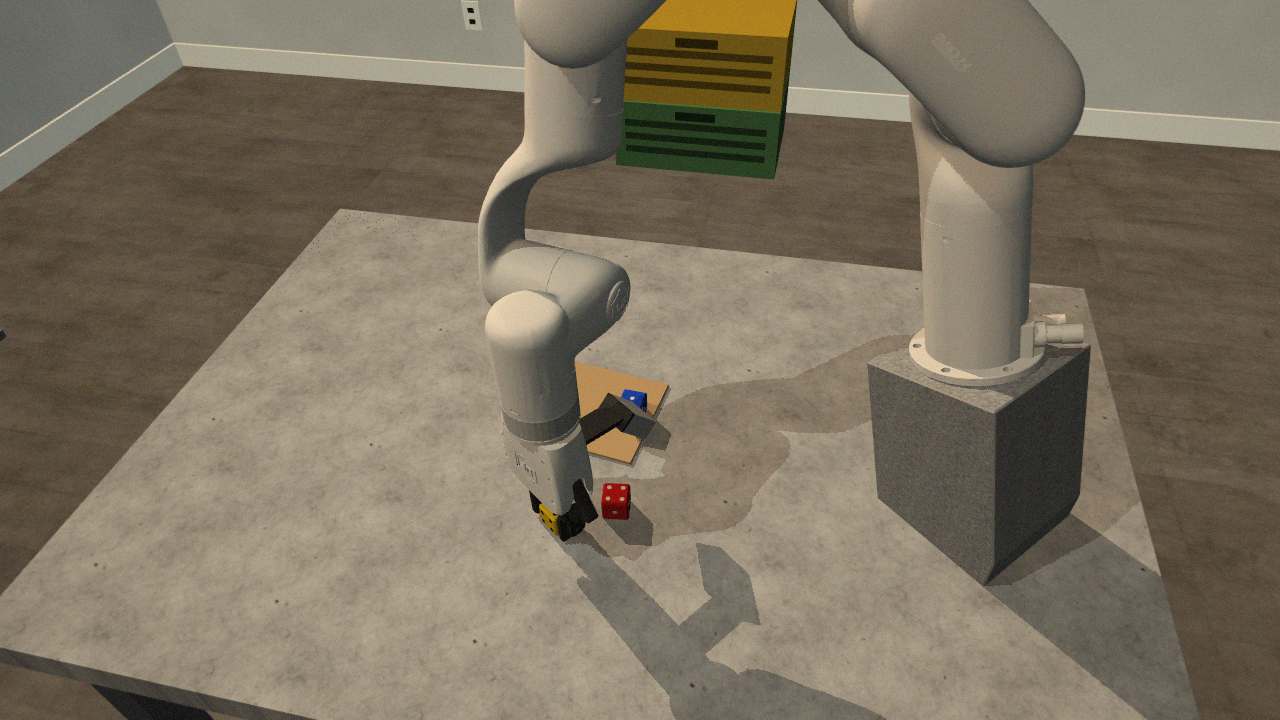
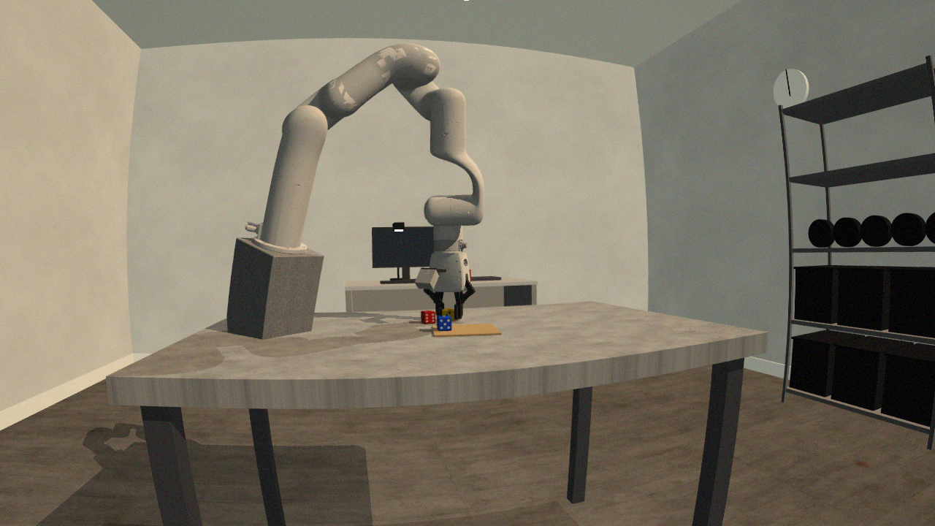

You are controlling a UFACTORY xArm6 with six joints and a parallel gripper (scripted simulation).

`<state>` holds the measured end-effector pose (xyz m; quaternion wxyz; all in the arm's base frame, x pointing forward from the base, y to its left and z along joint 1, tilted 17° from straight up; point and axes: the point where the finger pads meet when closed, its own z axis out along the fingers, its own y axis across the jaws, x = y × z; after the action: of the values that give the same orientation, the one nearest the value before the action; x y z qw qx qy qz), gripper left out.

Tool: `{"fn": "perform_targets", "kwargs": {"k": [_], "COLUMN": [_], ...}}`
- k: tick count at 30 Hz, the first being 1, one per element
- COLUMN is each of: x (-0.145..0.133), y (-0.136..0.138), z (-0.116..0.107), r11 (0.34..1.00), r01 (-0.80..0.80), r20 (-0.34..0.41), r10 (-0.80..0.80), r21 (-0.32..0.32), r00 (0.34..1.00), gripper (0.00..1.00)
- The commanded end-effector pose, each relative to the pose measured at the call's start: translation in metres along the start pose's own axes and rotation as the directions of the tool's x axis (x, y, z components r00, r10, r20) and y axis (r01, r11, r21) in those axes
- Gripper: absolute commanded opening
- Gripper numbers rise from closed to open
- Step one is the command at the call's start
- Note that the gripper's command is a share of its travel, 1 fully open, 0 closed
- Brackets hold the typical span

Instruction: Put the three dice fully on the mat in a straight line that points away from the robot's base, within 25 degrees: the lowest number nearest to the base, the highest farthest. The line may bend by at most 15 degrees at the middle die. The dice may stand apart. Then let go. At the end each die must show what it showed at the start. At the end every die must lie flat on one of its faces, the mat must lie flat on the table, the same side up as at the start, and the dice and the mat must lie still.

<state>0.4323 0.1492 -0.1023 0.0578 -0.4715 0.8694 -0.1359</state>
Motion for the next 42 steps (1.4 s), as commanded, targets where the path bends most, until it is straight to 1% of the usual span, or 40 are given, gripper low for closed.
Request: {"fn": "perform_targets", "kwargs": {"k": [1, 39, 40, 42], "x": [-0.0015, -0.0015, -0.0015, -0.0015], "y": [-0.0010, -0.0010, -0.0010, -0.0010], "z": [0.0013, 0.0014, 0.0014, 0.0014], "r11": [1.000, 1.000, 1.000, 1.000], "r01": [0.000, 0.000, 0.000, 0.000], "r20": [0.004, 0.004, 0.004, 0.004], "r10": [0.000, 0.000, 0.000, 0.000], "r21": [0.002, 0.002, 0.002, 0.002], "r00": [1.000, 1.000, 1.000, 1.000], "gripper": [0.47, 0.47, 0.27, 0.27]}}
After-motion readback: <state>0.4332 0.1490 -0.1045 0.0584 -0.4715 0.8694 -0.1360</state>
